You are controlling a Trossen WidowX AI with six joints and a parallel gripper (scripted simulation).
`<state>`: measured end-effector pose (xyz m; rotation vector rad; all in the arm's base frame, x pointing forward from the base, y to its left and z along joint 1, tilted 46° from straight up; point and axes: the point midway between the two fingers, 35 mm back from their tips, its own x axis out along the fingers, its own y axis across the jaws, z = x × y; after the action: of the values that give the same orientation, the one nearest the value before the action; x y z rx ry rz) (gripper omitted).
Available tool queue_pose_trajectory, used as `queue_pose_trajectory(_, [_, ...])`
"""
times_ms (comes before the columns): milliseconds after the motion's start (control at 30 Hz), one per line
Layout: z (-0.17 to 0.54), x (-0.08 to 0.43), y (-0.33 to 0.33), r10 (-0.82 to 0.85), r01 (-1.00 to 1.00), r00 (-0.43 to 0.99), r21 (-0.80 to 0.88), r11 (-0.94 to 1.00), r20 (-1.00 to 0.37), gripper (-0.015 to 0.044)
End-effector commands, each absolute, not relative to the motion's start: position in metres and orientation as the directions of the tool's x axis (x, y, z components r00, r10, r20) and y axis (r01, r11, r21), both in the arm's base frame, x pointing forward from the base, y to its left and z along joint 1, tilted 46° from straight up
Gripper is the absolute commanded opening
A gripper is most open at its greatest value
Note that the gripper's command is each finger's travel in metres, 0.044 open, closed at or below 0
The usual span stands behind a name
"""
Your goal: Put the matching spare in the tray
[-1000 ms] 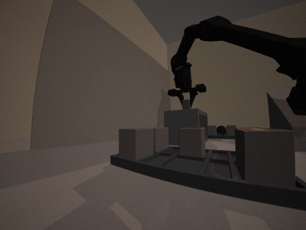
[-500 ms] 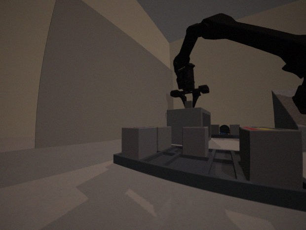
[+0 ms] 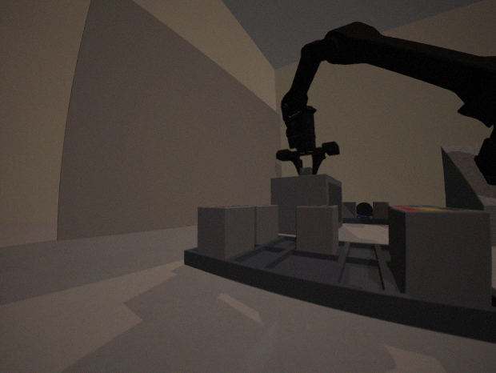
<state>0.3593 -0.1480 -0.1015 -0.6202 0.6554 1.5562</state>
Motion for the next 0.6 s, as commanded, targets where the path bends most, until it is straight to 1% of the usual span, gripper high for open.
queue_pose_trajectory(0, [-0.1049, 0.3580, -0.1439, 0.695, -0.997, -0.080, 0.057, -0.057, -0.715, 0.0000])
queue_pose_trajectory(567, [-0.1144, 0.3576, -0.1348, 0.695, -0.997, -0.080, 0.057, -0.056, -0.715, 0.0000])
